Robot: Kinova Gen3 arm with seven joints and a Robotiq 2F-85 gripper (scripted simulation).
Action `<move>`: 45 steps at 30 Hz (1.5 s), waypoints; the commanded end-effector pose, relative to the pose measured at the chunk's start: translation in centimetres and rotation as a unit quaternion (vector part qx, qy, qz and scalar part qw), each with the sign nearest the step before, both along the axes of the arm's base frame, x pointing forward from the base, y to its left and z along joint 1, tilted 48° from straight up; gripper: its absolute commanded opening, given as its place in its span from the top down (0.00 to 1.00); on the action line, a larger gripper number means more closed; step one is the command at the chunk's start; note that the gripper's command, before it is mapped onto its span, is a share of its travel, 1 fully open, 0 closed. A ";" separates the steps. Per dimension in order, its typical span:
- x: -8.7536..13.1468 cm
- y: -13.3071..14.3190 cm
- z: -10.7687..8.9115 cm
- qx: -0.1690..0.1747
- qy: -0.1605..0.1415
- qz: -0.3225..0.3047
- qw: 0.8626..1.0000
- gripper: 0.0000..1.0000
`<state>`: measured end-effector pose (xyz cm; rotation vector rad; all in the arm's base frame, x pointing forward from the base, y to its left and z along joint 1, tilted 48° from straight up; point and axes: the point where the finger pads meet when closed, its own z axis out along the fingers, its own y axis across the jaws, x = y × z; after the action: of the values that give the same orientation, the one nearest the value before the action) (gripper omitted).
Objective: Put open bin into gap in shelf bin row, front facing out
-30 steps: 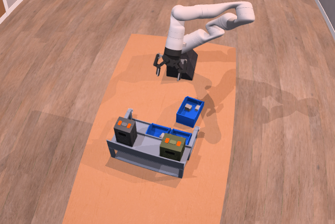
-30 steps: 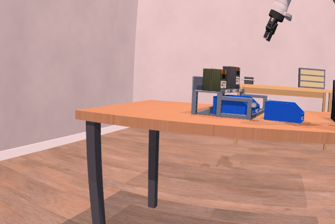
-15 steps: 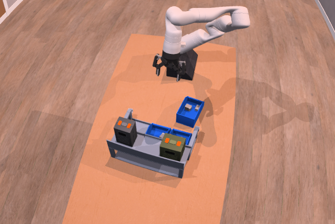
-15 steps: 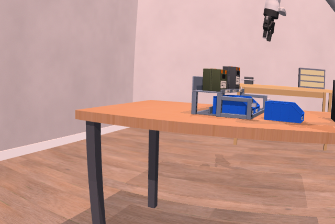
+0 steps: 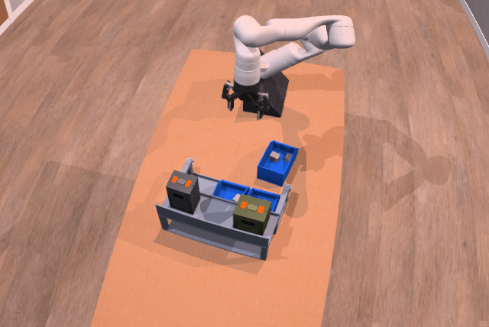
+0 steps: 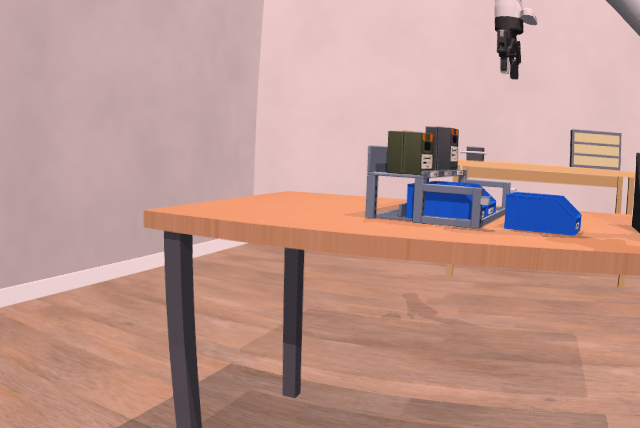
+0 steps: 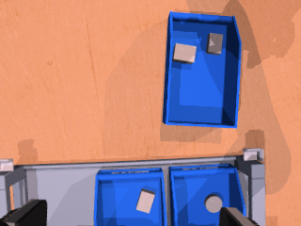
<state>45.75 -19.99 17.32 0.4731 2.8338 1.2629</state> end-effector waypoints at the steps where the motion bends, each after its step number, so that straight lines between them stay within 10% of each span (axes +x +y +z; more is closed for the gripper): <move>1: 0.2 0.0 0.1 0.007 0.008 0.007 1.000 0.00; 28: -4.1 6.4 6.6 0.007 0.008 0.007 1.000 0.00; 40: -4.1 6.4 6.6 0.007 0.008 0.007 1.000 0.00; 45: -6.4 9.9 10.1 0.007 0.008 0.007 1.000 0.00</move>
<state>40.71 -11.95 25.47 0.4586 2.8492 1.2900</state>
